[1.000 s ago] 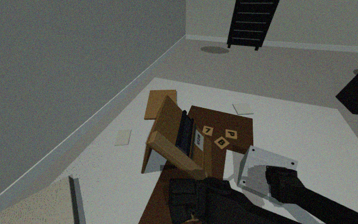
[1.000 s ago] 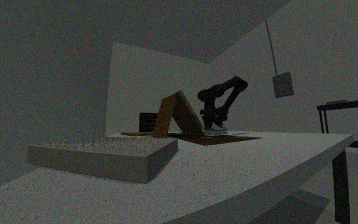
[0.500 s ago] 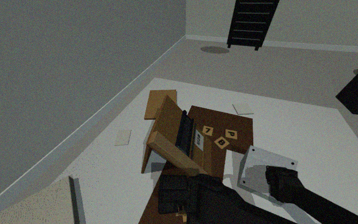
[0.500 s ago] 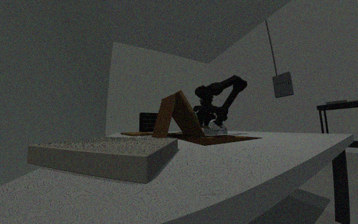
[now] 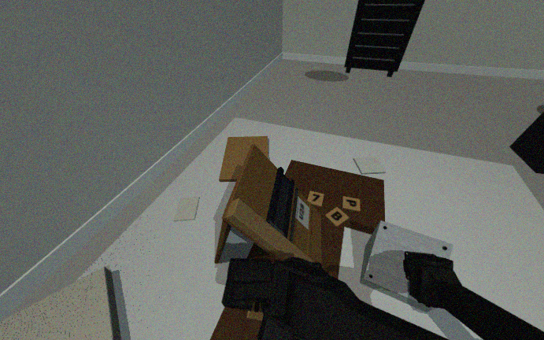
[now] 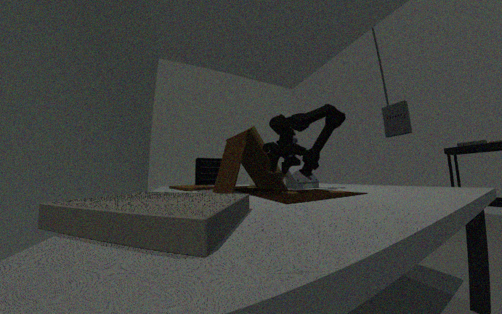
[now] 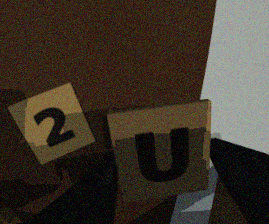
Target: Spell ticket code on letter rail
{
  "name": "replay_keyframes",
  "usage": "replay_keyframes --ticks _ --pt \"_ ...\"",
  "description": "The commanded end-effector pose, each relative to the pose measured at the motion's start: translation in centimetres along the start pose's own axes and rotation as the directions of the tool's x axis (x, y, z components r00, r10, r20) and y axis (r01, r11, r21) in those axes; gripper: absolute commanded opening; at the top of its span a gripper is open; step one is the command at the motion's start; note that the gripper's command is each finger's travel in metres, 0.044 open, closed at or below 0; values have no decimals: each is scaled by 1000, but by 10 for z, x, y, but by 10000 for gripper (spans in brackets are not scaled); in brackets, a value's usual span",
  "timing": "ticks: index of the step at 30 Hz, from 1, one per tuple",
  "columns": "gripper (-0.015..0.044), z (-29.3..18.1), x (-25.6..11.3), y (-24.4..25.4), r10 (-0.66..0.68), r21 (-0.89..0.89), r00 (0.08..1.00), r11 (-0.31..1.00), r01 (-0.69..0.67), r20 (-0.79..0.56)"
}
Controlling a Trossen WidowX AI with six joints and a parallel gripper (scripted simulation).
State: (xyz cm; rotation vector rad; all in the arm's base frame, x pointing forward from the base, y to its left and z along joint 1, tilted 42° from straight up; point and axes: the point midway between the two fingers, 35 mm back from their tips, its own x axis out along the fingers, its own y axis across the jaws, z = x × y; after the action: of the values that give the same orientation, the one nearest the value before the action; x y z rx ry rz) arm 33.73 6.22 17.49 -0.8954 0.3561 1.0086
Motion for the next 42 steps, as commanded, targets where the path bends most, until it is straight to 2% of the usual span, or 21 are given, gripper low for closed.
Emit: replay_keyframes --ticks 1,21,42 --pt "0 -3 0 -12 -25 56 1000 998 25 -6" --pt "0 -11 -8 -62 -144 300 990 943 141 -14" --pt "0 -20 -21 -113 -266 533 964 813 236 -21"
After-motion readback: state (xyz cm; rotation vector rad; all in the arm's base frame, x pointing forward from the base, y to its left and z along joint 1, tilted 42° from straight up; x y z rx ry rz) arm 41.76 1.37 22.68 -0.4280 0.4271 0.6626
